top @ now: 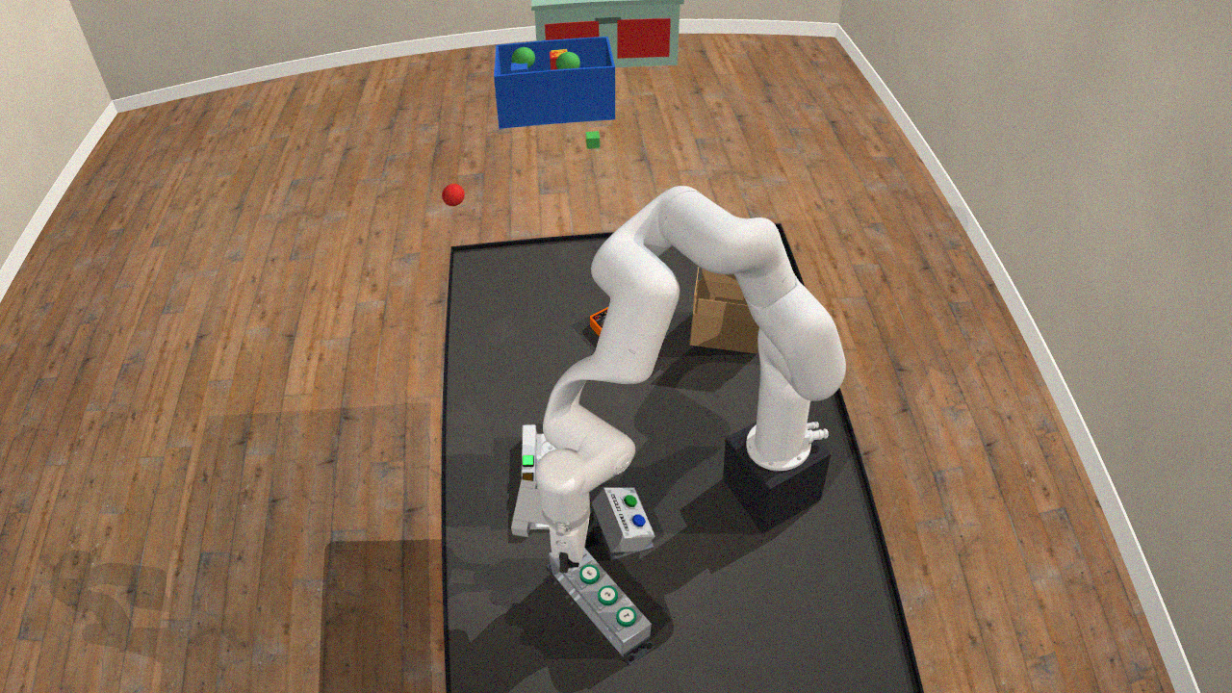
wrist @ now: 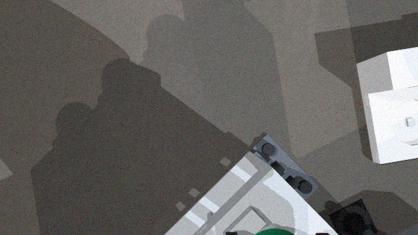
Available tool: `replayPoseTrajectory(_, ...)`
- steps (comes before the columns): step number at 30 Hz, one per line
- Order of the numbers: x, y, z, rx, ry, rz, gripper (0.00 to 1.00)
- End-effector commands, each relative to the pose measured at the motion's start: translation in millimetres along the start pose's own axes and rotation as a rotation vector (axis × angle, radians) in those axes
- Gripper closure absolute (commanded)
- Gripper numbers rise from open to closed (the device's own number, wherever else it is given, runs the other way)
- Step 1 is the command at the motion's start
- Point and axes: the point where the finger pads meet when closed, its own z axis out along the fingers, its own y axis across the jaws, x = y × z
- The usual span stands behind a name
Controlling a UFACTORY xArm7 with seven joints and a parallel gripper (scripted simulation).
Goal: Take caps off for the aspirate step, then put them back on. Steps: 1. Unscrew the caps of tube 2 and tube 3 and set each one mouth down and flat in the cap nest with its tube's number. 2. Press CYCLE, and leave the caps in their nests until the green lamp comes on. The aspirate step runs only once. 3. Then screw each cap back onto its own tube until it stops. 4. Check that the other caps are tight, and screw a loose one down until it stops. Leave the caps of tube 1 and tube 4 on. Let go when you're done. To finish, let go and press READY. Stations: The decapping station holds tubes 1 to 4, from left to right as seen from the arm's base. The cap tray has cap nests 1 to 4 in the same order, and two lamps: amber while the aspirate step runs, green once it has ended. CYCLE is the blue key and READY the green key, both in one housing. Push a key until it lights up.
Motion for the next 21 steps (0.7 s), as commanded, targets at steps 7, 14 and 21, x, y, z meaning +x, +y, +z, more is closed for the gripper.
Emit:
replayPoseTrajectory(7, 0.9, -1.2, -1.3, 0.003, 0.002, 0.149, 1.0)
replayPoseTrajectory(14, 0.9, -1.2, -0.9, 0.003, 0.001, 0.499, 1.0)
replayPoseTrajectory(21, 0.9, -1.2, -0.7, 0.003, 0.001, 0.749, 1.0)
